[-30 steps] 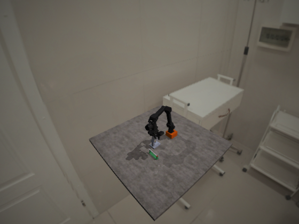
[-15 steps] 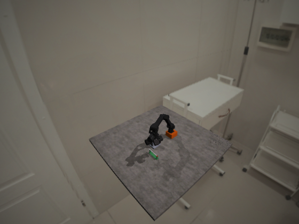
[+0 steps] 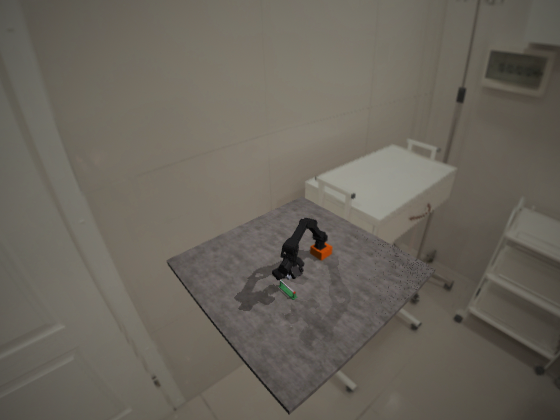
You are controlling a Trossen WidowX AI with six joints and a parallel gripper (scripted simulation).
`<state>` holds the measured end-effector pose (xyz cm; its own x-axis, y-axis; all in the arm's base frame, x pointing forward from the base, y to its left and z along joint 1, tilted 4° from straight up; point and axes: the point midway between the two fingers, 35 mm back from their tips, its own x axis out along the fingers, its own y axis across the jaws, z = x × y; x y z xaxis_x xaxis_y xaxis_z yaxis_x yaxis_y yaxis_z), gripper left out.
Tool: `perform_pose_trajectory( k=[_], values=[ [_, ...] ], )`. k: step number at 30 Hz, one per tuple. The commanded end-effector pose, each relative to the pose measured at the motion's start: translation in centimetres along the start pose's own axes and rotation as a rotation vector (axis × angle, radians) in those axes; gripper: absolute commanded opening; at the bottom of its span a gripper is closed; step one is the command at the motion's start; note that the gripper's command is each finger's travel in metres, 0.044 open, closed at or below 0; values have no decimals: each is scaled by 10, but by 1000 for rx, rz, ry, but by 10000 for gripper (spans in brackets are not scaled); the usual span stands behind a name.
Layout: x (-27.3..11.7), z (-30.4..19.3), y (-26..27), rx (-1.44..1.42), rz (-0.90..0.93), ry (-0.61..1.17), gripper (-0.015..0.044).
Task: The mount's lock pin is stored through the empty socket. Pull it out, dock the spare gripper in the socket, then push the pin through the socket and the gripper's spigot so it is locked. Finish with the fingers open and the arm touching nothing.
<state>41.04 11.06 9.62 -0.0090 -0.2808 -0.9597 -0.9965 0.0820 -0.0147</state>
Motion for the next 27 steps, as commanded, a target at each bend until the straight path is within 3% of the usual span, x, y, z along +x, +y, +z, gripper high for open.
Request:
perform_pose_trajectory(
  k=[1, 10, 27],
  values=[
    [18, 3, 1, -7, 7, 8, 180],
    [60, 9, 4, -8, 7, 9, 180],
    [83, 15, 4, -8, 7, 9, 180]
  ],
)
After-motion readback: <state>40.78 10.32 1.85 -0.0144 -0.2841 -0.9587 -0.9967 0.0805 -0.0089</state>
